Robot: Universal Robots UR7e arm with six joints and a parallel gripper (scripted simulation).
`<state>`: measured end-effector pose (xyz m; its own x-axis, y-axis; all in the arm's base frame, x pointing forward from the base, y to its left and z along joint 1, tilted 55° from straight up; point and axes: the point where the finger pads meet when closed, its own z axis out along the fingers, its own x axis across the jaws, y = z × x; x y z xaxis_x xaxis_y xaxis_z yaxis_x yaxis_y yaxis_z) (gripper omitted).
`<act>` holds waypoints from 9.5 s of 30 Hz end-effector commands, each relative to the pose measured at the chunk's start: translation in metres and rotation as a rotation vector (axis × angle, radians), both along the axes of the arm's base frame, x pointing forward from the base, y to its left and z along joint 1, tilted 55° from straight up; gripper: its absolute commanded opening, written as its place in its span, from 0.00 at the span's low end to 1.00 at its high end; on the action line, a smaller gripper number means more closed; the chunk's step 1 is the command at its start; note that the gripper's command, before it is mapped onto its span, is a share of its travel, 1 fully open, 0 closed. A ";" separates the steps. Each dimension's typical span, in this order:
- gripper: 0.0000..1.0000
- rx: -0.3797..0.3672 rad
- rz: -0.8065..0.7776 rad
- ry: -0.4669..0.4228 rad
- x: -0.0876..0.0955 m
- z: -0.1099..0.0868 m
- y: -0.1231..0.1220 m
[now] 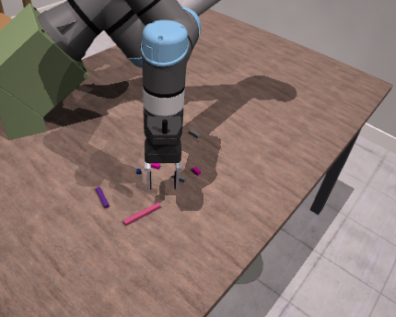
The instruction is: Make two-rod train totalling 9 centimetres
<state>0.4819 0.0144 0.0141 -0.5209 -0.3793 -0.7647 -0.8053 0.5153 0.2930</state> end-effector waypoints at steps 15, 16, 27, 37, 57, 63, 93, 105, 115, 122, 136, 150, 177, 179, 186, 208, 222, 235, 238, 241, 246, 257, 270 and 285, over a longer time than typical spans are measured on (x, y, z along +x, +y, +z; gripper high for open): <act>1.00 -0.001 -0.001 -0.001 0.000 0.000 0.000; 1.00 -0.001 -0.001 -0.001 0.000 0.000 0.000; 1.00 -0.001 -0.001 -0.001 0.000 0.000 0.000; 1.00 -0.001 -0.001 -0.001 0.000 0.000 0.000; 1.00 0.000 -0.001 0.000 0.000 0.000 -0.001; 1.00 0.008 -0.019 0.024 -0.001 -0.002 -0.002; 1.00 0.267 -0.547 0.730 -0.034 -0.057 -0.033; 1.00 0.398 -0.808 1.080 -0.053 -0.079 -0.042; 1.00 0.437 -0.885 1.184 -0.059 -0.084 -0.044; 1.00 0.442 -0.894 1.197 -0.060 -0.085 -0.044; 1.00 0.442 -0.894 1.197 -0.060 -0.085 -0.044; 1.00 0.442 -0.894 1.197 -0.060 -0.085 -0.044; 1.00 0.442 -0.894 1.197 -0.060 -0.085 -0.044; 1.00 0.442 -0.894 1.197 -0.060 -0.085 -0.044; 1.00 0.442 -0.894 1.197 -0.060 -0.085 -0.044; 1.00 0.442 -0.894 1.197 -0.060 -0.085 -0.044; 1.00 0.439 -0.889 1.190 -0.060 -0.083 -0.044; 1.00 0.404 -0.818 1.094 -0.059 -0.066 -0.039; 1.00 0.384 -0.780 1.043 -0.059 -0.057 -0.035; 1.00 0.361 -0.734 0.981 -0.059 -0.046 -0.031; 1.00 0.334 -0.680 0.907 -0.059 -0.033 -0.026; 1.00 0.208 -0.428 0.571 -0.065 0.023 0.005; 1.00 0.072 -0.153 0.203 -0.081 0.076 0.048; 1.00 -0.081 0.160 -0.215 -0.111 0.122 0.104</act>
<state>0.3783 0.1060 0.1271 -0.3860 -0.4580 -0.8007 -0.8779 0.4490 0.1664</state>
